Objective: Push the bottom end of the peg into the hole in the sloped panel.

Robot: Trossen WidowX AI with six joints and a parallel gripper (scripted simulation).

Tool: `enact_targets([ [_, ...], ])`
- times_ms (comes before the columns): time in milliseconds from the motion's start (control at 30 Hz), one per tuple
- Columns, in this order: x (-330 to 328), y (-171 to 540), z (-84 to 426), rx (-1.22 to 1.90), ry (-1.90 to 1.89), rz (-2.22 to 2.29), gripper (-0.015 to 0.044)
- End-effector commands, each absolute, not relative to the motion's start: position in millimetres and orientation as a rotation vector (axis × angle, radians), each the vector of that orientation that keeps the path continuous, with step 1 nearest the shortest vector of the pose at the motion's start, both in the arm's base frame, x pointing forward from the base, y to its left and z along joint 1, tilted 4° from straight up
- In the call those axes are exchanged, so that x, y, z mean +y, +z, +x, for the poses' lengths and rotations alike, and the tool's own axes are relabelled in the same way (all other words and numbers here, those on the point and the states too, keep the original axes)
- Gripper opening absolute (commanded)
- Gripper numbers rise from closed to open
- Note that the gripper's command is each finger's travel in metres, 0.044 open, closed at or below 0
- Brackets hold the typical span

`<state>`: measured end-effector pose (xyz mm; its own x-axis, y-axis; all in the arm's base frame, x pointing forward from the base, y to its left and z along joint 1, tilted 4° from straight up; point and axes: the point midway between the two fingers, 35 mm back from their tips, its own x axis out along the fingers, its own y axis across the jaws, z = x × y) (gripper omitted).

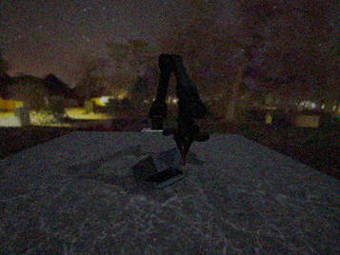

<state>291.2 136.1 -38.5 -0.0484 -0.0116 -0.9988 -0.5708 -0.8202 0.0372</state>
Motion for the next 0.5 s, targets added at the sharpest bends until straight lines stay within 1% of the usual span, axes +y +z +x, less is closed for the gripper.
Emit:
enact_targets([
  [0, 136.1, -38.2, 291.3, 0.617, 1.925, -1.840, 0.0000],
  [200, 136.5, -32.5, 292.3, 0.617, 1.924, -1.841, 0.0000],
  [467, 137.6, 10.4, 295.0, 0.619, 1.921, -1.842, 0.0000],
])
